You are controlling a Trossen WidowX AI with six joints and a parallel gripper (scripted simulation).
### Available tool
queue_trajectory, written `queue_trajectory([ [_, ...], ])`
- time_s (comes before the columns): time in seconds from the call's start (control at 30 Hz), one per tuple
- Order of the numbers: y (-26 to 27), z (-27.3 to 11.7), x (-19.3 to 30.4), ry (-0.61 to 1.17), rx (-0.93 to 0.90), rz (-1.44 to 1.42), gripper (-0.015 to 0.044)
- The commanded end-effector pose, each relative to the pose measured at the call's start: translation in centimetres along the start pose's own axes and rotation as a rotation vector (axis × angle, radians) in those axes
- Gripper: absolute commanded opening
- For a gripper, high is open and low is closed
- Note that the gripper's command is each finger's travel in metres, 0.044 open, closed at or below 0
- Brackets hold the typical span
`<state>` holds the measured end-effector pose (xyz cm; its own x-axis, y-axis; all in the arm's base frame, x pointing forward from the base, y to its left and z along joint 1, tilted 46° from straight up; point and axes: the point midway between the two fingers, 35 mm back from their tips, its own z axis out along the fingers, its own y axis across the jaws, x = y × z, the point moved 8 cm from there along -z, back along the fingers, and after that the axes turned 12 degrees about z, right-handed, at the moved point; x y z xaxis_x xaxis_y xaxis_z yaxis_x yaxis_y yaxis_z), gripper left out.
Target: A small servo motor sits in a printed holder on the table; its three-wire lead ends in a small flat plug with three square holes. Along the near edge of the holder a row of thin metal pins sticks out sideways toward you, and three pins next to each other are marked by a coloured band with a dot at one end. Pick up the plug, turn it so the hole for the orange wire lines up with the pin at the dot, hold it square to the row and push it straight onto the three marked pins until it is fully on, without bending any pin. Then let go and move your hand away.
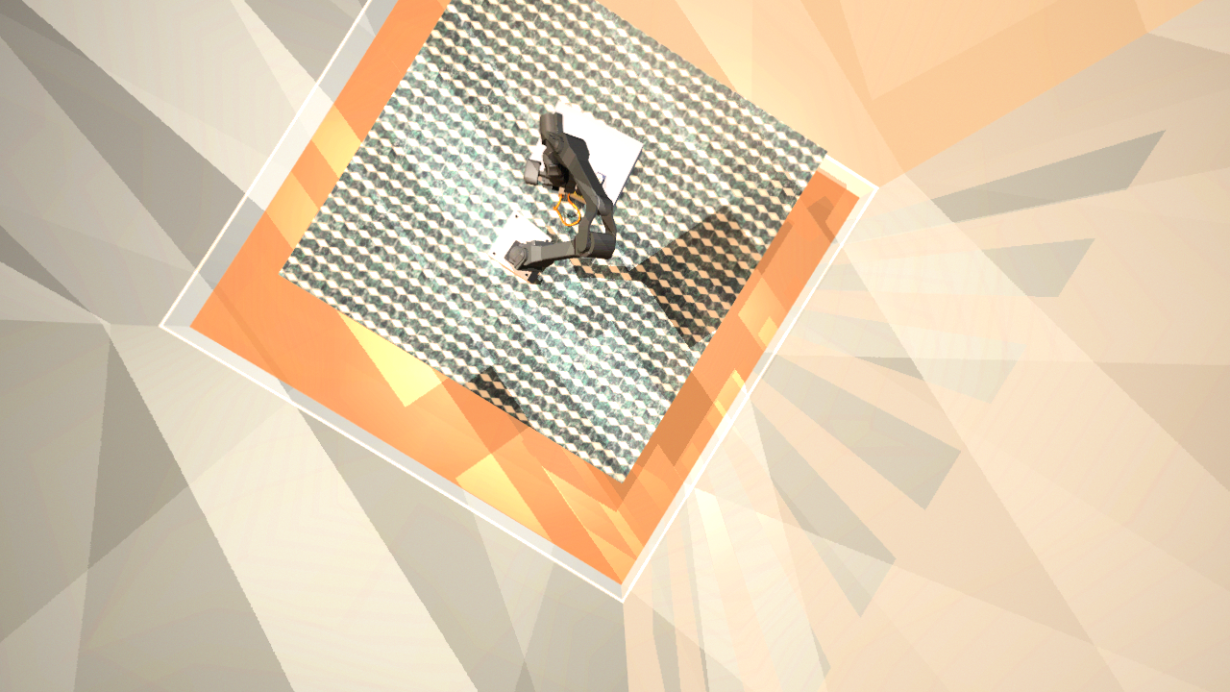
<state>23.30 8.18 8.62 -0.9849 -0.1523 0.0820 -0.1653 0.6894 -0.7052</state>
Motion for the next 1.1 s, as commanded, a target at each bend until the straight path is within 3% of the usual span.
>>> queue_trajectory([
  [0.0, 0.5, 0.4, 1.6, 0.004, 0.001, 0.09, 0.0],
  [0.3, 1.3, 1.2, 4.8, 0.006, 0.012, 0.269, 0.0],
  [0.67, 1.2, 5.1, 4.9, 0.005, 0.014, 0.269, 0.0],
  [1.07, 1.2, 4.7, 1.9, 0.004, 0.013, 0.27, 0.0],
])
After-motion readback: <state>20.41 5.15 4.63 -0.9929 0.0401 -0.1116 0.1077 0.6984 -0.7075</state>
